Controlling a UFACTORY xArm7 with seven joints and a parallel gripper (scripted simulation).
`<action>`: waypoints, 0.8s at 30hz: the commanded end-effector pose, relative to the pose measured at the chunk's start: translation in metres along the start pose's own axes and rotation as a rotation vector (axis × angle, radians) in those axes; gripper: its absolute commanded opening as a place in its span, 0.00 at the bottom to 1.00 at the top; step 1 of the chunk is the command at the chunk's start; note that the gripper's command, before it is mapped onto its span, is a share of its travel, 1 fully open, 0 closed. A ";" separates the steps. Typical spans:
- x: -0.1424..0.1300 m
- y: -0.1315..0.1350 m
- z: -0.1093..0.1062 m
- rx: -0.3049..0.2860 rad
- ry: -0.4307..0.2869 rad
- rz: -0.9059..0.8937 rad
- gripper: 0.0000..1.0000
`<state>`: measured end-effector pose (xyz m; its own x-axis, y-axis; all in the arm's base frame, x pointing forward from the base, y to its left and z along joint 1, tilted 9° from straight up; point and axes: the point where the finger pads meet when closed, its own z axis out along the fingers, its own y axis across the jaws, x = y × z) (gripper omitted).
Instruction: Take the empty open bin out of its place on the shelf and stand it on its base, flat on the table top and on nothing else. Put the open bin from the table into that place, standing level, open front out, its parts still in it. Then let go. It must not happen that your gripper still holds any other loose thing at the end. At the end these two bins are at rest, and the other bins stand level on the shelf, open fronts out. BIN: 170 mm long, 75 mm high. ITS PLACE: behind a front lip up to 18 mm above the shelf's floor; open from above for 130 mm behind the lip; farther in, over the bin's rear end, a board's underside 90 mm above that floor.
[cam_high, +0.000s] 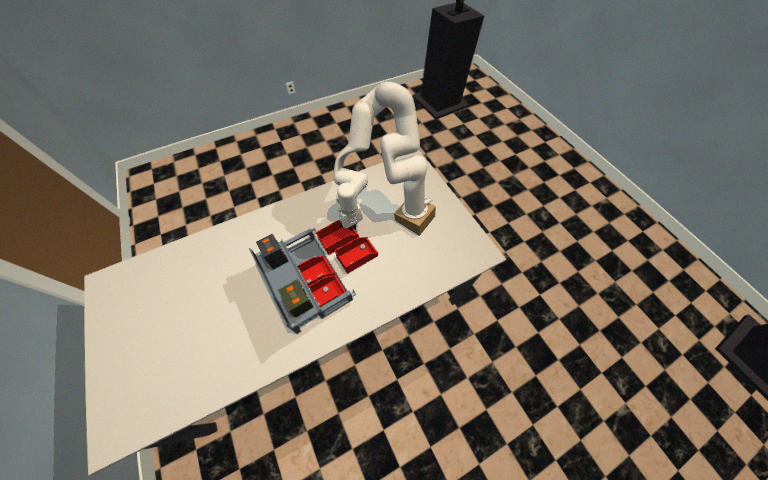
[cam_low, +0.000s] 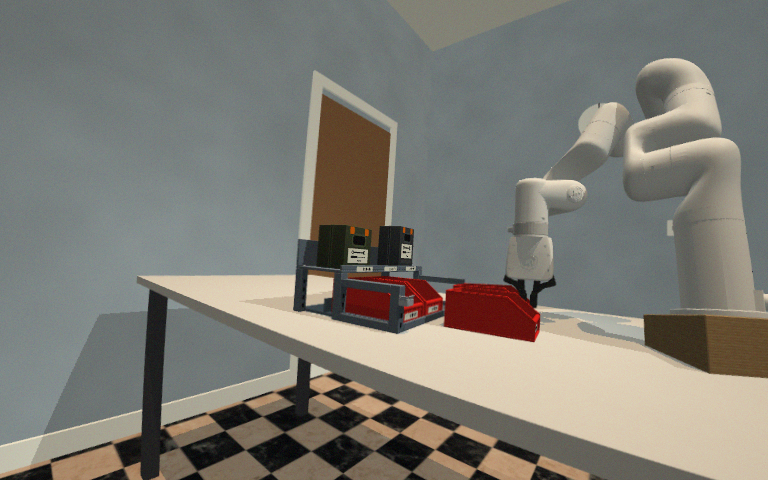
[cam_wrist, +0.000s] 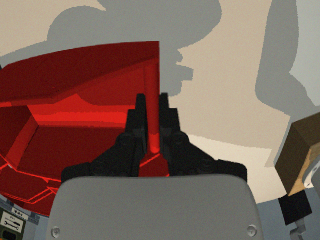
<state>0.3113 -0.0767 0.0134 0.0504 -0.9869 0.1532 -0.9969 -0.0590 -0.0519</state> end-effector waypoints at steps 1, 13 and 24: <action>0.000 -0.002 0.003 0.003 0.001 0.000 0.00; 0.000 -0.002 0.007 0.003 0.000 0.000 0.00; 0.000 -0.002 0.007 0.003 0.000 0.000 0.00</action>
<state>0.3125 -0.0775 0.0059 0.0501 -0.9870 0.1530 -0.9969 -0.0588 -0.0526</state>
